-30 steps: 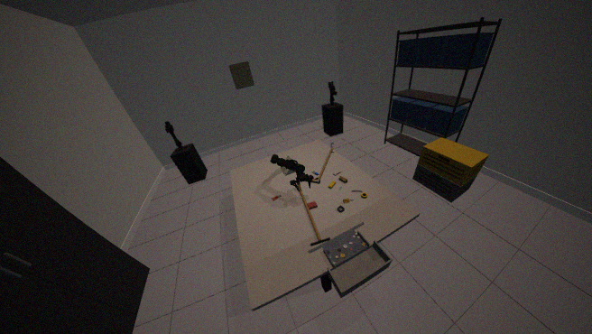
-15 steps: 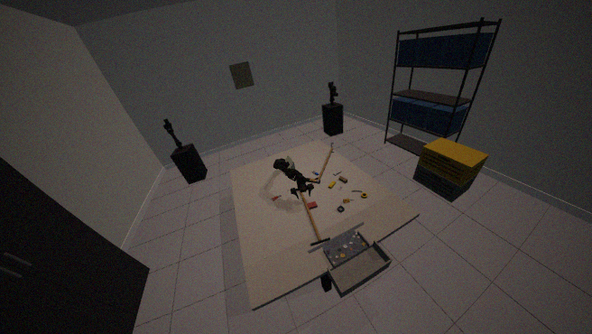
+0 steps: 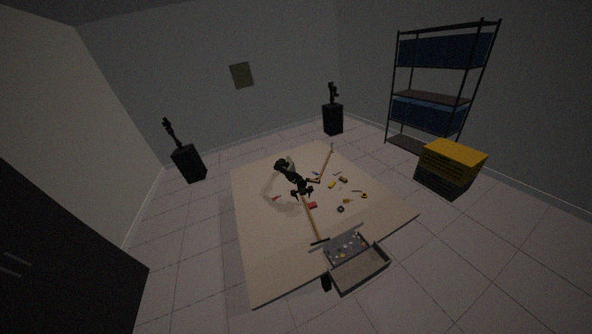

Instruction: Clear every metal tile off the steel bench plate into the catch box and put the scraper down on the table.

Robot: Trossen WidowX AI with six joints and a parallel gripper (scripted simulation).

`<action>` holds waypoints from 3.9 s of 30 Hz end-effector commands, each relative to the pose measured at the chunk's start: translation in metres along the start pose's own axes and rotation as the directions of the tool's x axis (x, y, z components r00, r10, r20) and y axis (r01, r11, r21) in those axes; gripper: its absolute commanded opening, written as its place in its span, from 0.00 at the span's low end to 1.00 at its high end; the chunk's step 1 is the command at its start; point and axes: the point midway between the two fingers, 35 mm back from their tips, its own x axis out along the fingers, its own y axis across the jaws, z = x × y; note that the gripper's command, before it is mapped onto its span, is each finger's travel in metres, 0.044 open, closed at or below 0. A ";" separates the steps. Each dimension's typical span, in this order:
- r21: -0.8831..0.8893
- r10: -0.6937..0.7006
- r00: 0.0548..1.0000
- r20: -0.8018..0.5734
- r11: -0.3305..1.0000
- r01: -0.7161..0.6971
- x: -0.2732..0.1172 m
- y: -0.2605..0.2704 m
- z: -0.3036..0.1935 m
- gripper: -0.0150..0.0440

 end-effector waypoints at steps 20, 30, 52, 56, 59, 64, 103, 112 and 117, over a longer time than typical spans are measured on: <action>-0.024 0.001 0.998 0.065 1.000 0.001 -0.061 0.012 -0.027 1.00; -0.037 0.003 0.995 0.097 0.999 0.001 -0.085 0.015 -0.043 1.00; -0.063 0.011 0.985 0.169 0.998 -0.001 -0.131 0.014 -0.086 1.00; -0.067 0.013 0.983 0.183 0.998 -0.001 -0.138 0.013 -0.095 1.00; -0.070 0.015 0.981 0.193 0.998 -0.001 -0.142 0.012 -0.101 1.00; -0.076 0.018 0.977 0.211 0.997 -0.002 -0.150 0.010 -0.113 1.00; -0.113 0.050 0.938 0.342 0.994 -0.012 -0.181 -0.011 -0.203 1.00; -0.113 0.050 0.939 0.341 0.994 -0.012 -0.160 -0.011 -0.209 1.00; -0.113 0.049 0.938 0.342 0.994 -0.011 -0.147 -0.012 -0.213 1.00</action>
